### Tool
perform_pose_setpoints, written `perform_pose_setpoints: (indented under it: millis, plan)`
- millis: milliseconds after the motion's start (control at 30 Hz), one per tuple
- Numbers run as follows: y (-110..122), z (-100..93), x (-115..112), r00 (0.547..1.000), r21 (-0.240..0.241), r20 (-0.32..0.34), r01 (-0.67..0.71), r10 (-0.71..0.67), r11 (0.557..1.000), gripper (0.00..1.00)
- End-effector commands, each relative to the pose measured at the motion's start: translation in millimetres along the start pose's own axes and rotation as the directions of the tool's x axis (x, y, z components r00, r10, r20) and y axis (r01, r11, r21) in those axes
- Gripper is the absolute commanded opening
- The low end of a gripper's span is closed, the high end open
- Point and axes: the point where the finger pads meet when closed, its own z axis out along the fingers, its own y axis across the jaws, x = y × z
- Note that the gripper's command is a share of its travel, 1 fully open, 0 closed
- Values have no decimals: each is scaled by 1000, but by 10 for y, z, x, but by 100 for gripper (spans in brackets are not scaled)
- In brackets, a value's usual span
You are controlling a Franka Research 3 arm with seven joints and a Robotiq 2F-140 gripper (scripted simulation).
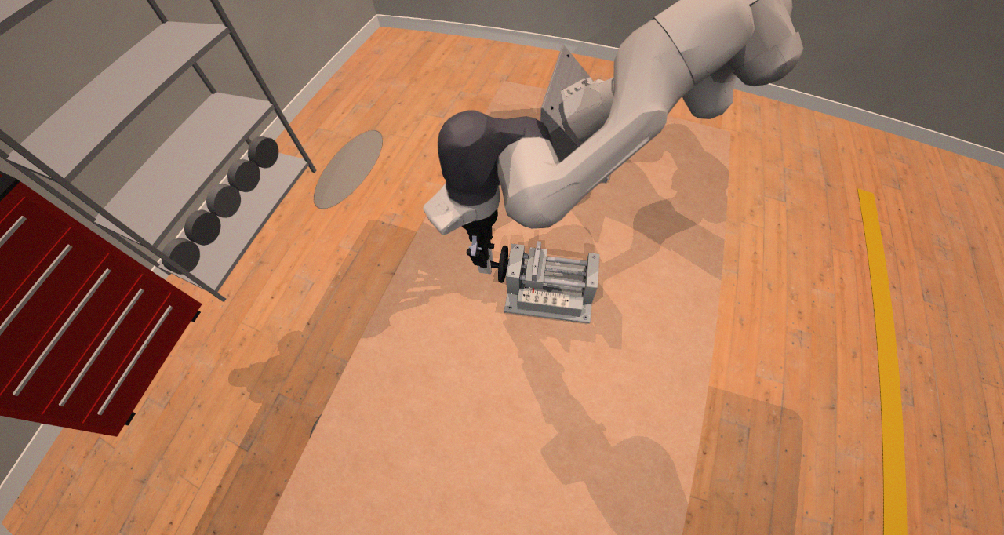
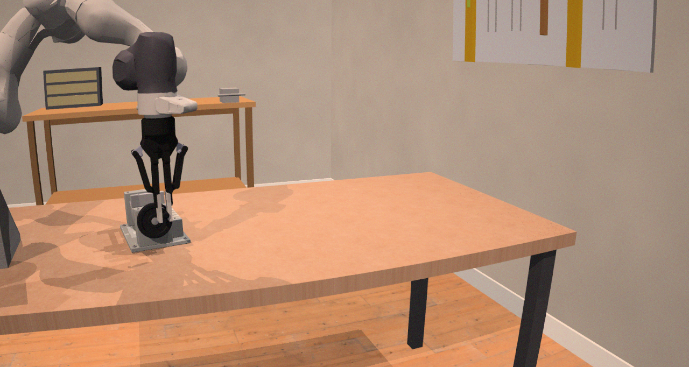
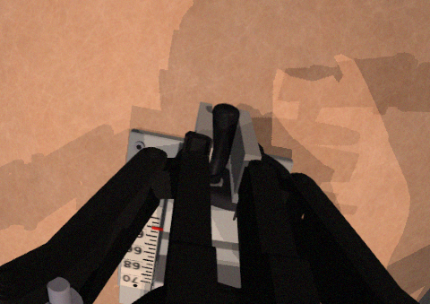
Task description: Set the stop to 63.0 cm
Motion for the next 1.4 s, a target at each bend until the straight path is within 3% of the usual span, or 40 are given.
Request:
perform_pose_setpoints:
  millis: [0, 1267, 1300, 1367]
  plan:
    - [-24, 33, -3, 1000, 1, 0, -3, 3, 1000, 4]
    - [-36, 44, -3, 1000, 1, 0, -3, 3, 1000, 4]
    - [-36, 44, -3, 1000, 1, 0, -3, 3, 1000, 33]
    - [-36, 44, -3, 1000, 1, 0, -3, 3, 1000, 33]
